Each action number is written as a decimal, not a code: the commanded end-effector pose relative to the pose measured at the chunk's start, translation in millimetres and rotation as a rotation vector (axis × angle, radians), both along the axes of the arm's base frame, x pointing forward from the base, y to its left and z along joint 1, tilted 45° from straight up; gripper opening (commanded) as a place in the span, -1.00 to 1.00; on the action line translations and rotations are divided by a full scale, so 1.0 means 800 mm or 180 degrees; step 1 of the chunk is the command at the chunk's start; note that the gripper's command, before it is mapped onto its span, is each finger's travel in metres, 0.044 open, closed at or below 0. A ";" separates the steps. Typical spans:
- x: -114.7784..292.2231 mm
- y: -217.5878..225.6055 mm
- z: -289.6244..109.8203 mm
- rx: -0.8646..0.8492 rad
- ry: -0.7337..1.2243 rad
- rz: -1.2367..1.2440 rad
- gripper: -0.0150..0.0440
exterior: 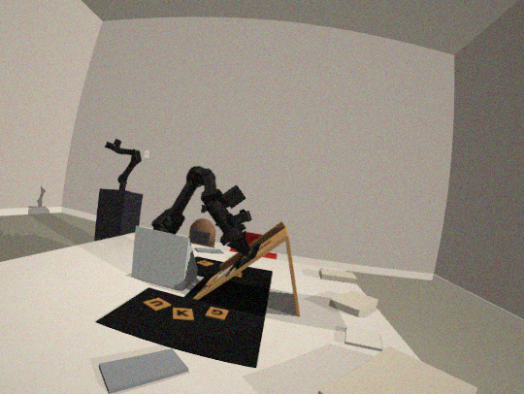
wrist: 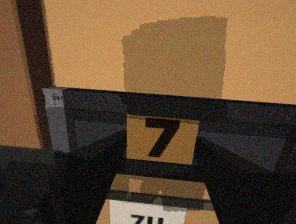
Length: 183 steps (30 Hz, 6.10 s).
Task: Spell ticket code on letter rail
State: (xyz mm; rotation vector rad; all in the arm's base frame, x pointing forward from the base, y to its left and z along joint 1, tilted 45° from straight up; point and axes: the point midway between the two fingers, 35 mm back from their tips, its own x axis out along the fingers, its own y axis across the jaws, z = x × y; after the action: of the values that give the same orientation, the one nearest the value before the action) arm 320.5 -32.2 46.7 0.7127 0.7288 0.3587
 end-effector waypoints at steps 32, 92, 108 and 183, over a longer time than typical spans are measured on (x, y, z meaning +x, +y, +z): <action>-0.003 0.018 0.016 0.0008 0.0022 -0.0012 -0.49; -0.020 0.021 0.042 0.0009 0.0026 -0.0012 0.51; -0.030 0.014 0.047 0.0008 0.0028 -0.0012 0.51; -0.044 0.004 0.054 0.0015 0.0056 -0.0022 -0.49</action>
State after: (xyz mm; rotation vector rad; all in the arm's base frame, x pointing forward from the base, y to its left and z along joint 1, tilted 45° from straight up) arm 285.1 -29.0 90.3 0.7232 0.7422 0.3482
